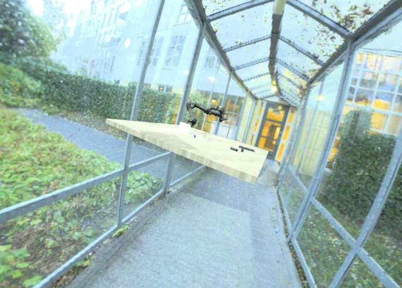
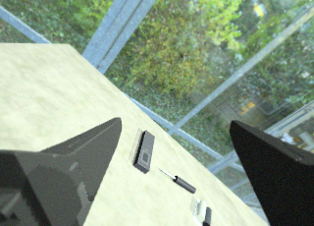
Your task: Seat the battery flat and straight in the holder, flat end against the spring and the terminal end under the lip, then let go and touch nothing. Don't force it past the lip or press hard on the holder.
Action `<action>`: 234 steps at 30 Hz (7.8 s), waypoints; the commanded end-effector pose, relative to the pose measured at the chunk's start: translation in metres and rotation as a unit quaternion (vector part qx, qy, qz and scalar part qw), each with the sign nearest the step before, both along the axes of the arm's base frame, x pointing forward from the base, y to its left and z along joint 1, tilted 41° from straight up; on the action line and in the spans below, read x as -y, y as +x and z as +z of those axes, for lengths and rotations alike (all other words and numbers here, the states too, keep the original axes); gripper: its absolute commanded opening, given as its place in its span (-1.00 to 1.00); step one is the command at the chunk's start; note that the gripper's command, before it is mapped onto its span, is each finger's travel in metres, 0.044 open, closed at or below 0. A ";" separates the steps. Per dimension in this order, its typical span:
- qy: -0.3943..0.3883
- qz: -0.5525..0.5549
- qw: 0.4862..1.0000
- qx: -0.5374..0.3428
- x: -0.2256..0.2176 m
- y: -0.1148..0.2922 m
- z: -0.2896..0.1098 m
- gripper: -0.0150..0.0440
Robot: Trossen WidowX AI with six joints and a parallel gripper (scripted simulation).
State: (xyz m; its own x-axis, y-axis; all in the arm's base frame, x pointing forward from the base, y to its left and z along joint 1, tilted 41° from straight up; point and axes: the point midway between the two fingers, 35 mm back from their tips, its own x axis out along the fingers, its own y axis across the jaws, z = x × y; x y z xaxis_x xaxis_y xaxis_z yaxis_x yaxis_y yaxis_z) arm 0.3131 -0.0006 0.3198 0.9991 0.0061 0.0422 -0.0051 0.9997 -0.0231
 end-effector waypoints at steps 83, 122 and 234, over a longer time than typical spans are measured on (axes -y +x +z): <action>0.652 -0.250 0.323 -0.639 0.100 -0.146 -0.419 -0.11; 0.738 -0.483 0.035 -0.470 0.127 -0.108 -0.355 -0.23; 0.423 -0.801 -0.390 -0.162 0.063 -0.028 -0.355 -0.23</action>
State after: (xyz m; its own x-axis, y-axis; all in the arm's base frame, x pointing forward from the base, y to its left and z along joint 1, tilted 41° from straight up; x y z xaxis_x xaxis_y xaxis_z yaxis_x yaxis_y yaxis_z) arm 0.2798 -0.0620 -0.0337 -0.3830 0.7638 -0.5196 -0.4762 -0.6452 -0.5974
